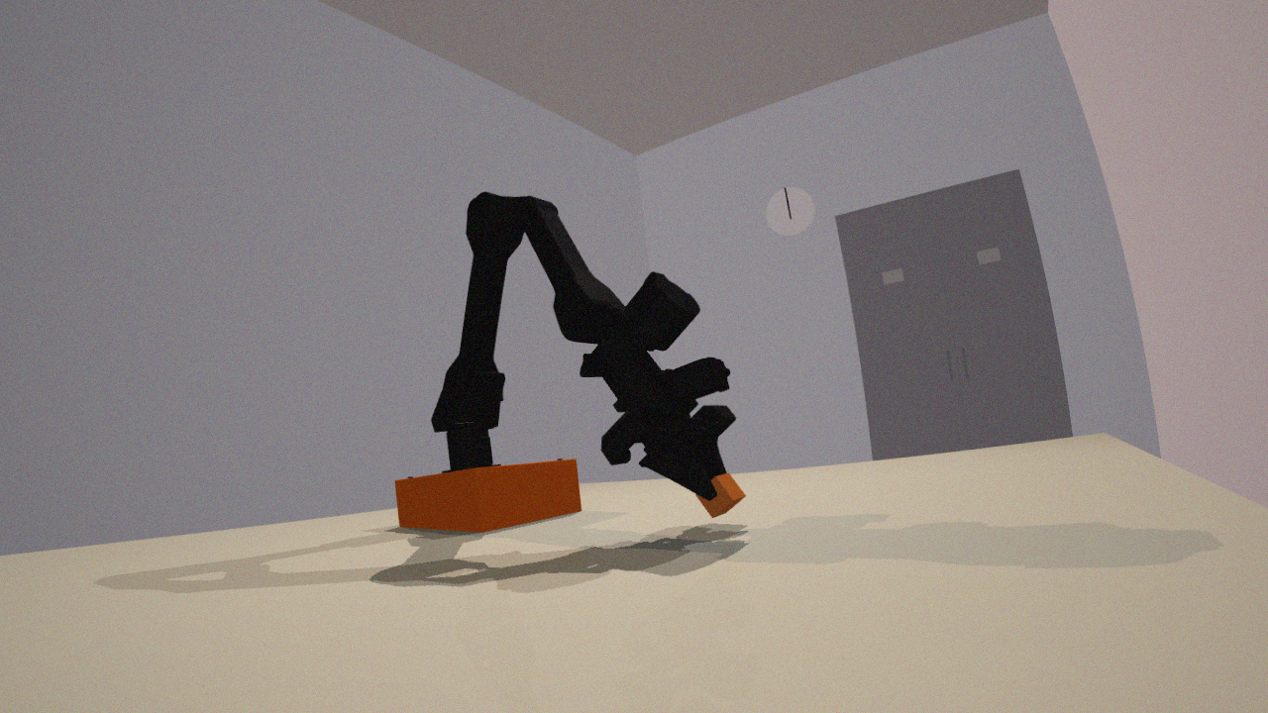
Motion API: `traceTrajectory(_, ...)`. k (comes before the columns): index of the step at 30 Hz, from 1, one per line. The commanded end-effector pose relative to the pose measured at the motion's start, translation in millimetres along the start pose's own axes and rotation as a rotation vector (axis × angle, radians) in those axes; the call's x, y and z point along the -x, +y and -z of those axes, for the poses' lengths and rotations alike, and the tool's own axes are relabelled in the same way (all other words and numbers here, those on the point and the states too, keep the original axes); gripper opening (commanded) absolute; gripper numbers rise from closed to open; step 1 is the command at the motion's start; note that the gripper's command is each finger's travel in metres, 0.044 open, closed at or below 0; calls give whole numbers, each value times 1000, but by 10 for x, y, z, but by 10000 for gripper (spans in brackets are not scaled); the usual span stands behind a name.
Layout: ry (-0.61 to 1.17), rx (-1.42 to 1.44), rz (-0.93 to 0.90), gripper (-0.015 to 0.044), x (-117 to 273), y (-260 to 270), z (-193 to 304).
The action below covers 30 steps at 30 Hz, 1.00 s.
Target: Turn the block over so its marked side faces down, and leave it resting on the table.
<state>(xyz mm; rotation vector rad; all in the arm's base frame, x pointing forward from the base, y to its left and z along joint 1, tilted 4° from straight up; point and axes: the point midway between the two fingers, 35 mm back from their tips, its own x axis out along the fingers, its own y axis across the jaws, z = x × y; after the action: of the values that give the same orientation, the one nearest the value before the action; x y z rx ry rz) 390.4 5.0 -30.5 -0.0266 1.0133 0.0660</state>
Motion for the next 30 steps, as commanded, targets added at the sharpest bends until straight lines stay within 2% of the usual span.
traceTrajectory(1, -41, -7, -4, 0, -107, 3, 70)
traceTrajectory(15, -248, -8, -3, 0, -254, 1, 147)
traceTrajectory(30, -447, -6, -3, 0, -153, 12, 239)
